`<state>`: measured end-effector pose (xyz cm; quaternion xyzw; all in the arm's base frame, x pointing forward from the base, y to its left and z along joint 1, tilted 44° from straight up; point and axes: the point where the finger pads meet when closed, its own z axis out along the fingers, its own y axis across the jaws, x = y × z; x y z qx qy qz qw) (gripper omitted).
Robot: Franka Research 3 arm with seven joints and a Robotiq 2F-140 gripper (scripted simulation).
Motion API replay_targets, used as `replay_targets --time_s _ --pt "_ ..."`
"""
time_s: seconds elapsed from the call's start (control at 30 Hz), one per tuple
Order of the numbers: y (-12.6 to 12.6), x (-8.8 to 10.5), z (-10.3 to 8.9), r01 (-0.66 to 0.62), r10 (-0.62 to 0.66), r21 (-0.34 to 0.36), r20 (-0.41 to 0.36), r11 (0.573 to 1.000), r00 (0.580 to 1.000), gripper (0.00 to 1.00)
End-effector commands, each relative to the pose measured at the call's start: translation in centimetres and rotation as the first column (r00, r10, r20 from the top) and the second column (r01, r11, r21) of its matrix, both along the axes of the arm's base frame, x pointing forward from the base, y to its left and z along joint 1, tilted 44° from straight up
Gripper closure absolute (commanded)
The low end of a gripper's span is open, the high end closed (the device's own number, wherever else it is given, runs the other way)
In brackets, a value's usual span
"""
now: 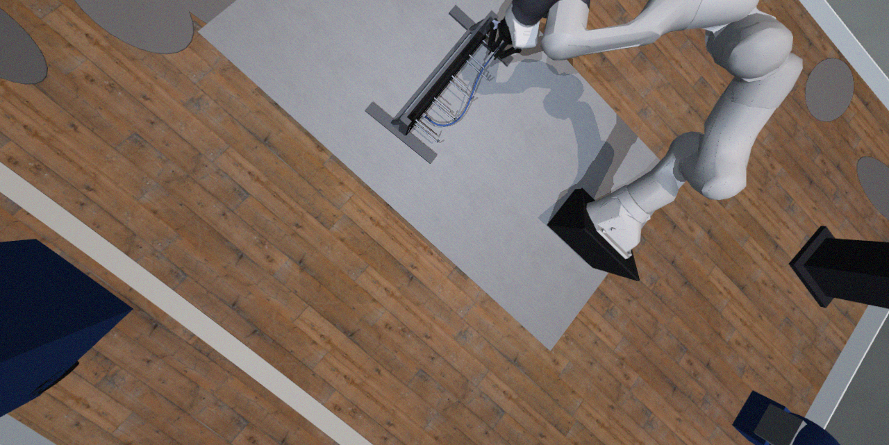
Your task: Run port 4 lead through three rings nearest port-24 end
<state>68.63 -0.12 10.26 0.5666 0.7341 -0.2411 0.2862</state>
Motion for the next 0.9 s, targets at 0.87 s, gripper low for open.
replay_targets --time_s 0.87 --pt "0.4 2.0 -0.2 0.000 0.000 -0.002 -0.013 1.000 1.000 1.00"
